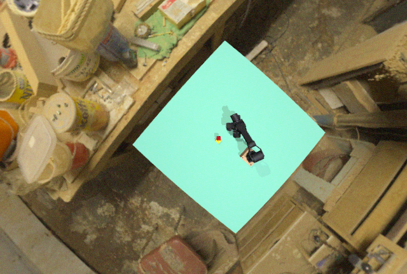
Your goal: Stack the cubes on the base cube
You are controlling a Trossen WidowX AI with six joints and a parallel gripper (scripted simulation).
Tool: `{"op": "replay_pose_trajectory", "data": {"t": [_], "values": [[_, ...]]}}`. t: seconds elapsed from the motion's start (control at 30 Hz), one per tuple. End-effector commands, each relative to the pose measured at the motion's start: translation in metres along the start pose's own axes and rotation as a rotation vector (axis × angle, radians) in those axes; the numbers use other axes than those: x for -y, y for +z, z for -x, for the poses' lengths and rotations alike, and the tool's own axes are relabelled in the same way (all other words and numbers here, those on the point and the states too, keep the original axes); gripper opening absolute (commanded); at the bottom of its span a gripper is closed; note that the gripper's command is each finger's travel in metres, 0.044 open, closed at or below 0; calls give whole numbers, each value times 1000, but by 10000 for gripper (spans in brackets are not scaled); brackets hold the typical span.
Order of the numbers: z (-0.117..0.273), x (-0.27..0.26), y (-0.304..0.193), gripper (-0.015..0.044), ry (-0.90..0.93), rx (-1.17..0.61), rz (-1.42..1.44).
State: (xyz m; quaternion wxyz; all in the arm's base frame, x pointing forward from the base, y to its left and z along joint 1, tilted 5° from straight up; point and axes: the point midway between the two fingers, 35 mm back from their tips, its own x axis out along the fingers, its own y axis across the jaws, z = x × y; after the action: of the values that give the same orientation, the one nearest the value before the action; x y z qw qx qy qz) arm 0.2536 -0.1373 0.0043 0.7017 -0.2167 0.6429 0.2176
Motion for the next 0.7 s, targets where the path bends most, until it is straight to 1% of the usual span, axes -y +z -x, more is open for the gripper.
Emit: {"op": "replay_pose_trajectory", "data": {"t": [0.0, 0.67], "values": [[15, 6, 3, 105, -15, 9, 0], [78, 5, 2, 105, -16, 9, 0]]}}
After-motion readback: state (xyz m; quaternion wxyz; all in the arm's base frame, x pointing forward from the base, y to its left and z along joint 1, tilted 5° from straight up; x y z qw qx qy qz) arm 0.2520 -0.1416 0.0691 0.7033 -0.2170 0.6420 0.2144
